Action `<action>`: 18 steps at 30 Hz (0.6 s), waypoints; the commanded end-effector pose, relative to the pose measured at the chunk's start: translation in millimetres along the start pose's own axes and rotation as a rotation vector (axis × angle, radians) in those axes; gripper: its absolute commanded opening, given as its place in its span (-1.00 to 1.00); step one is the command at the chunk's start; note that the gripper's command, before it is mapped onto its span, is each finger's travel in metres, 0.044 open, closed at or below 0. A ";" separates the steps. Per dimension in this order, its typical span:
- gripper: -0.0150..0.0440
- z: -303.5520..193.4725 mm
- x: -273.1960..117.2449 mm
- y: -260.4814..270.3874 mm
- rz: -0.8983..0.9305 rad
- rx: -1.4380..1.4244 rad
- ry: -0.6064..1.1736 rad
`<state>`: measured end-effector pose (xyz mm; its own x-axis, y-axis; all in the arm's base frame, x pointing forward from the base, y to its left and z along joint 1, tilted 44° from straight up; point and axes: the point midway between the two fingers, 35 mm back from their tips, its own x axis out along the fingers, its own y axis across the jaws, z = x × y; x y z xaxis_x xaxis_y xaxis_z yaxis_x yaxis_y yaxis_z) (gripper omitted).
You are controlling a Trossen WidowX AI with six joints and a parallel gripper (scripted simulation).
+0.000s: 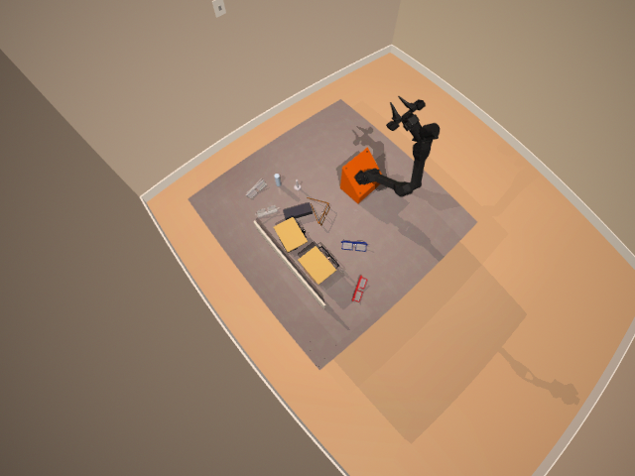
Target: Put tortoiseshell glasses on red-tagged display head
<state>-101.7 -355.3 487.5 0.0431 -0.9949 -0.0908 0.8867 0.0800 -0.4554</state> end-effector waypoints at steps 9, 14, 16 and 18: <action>0.19 -52.1 69.3 133.3 0.395 0.440 0.168; 0.19 -81.5 83.2 205.8 0.534 0.631 0.331; 0.19 -87.0 84.2 220.5 0.559 0.669 0.369; 0.19 -92.6 85.0 238.9 0.589 0.728 0.421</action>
<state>51.4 -416.9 310.1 0.4818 -0.7483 -0.4559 0.8745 0.3772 0.3050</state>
